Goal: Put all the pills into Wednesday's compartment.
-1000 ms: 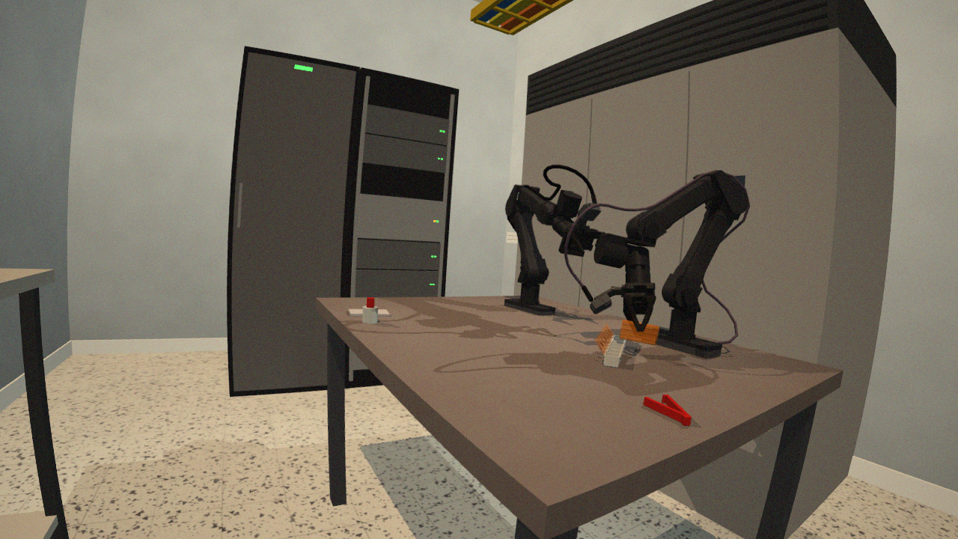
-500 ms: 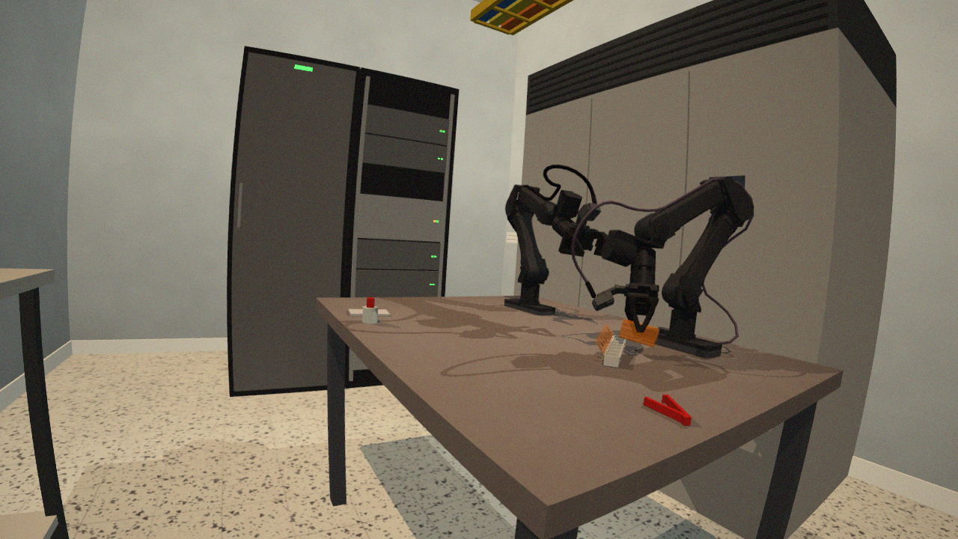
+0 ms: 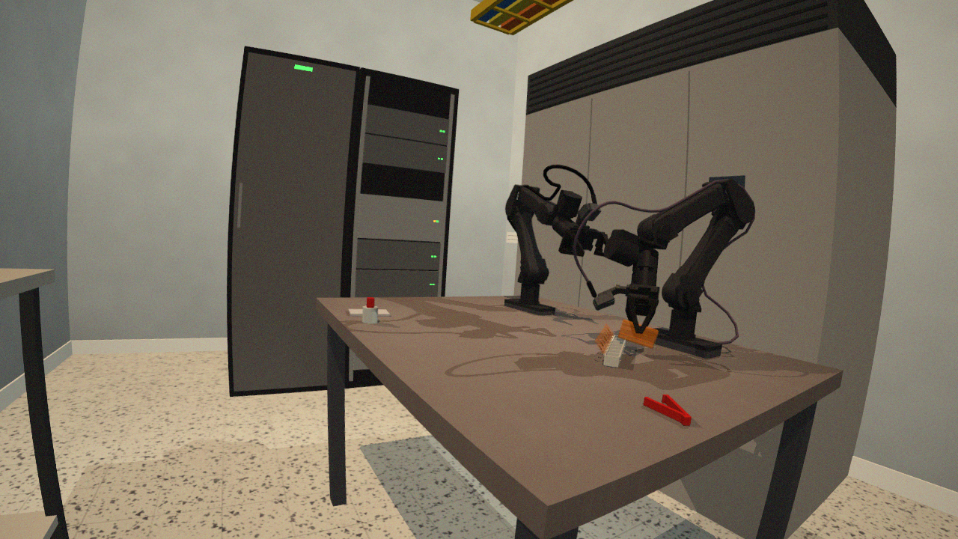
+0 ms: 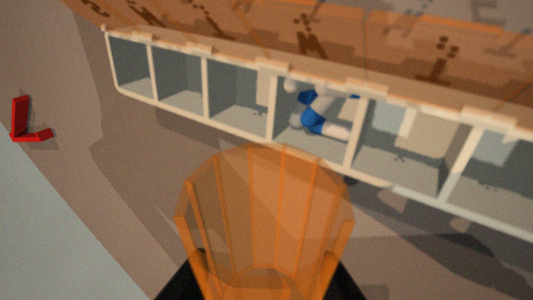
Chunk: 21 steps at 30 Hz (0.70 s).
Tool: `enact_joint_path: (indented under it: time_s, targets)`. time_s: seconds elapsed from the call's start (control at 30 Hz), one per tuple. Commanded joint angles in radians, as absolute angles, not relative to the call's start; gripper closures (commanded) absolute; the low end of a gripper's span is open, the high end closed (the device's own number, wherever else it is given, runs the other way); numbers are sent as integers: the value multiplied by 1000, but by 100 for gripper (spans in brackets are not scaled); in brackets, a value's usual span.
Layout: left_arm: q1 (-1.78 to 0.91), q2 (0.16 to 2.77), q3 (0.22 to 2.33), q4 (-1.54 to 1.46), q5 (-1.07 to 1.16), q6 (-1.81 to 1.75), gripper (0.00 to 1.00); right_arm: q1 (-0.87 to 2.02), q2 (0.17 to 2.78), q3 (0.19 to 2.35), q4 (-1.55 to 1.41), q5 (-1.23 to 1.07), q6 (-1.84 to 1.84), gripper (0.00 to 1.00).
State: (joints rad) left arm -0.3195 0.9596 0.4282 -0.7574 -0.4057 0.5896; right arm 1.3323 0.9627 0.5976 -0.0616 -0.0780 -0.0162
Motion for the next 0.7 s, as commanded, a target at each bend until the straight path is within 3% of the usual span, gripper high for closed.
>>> enact_joint_path:
  time_s: [0.0,0.33,0.67]
  targets:
    - [-274,871,407,-750,-336,666,64,1341,937,597,-55,-75,-19,0]
    - [18,589,328,-786,-168,825,64,1341,937,597,-55,-75,-19,0]
    - [287,474,305,-820,66,1023,64,1341,937,597,-55,-75,-19,0]
